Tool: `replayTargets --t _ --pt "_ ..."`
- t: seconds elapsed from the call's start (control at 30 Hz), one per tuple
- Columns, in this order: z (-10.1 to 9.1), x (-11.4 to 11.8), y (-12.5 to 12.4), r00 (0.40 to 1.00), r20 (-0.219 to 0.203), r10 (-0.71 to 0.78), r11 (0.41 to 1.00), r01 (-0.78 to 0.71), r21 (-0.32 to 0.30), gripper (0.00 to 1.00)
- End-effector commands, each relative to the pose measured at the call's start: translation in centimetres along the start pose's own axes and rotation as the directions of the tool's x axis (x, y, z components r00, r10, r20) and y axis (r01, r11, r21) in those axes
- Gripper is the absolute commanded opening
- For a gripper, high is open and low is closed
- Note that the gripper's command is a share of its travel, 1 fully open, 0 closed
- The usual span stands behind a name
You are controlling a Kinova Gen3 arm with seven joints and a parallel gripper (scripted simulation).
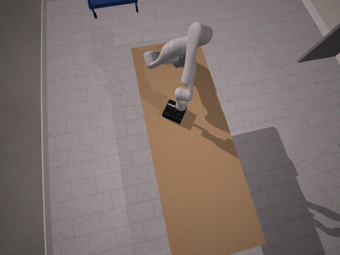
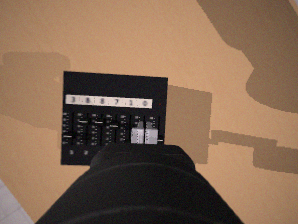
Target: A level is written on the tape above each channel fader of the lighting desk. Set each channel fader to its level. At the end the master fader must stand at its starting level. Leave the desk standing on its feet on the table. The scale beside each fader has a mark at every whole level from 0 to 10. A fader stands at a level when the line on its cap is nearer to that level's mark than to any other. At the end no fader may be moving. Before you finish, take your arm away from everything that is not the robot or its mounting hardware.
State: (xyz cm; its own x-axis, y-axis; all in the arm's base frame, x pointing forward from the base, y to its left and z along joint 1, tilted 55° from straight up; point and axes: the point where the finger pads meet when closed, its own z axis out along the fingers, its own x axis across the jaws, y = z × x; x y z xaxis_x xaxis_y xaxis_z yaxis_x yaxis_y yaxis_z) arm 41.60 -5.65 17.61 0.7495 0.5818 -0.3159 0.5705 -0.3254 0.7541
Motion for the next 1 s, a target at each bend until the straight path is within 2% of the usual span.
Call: replayTargets --t 0.0,0.97 --pt "0.15 -0.06 0.0 1.0 0.001 0.001 1.0 -0.001 0.001 0.0" --pt "0.51 -0.09 -0.03 1.0 0.001 0.001 1.0 -0.001 0.001 0.0"
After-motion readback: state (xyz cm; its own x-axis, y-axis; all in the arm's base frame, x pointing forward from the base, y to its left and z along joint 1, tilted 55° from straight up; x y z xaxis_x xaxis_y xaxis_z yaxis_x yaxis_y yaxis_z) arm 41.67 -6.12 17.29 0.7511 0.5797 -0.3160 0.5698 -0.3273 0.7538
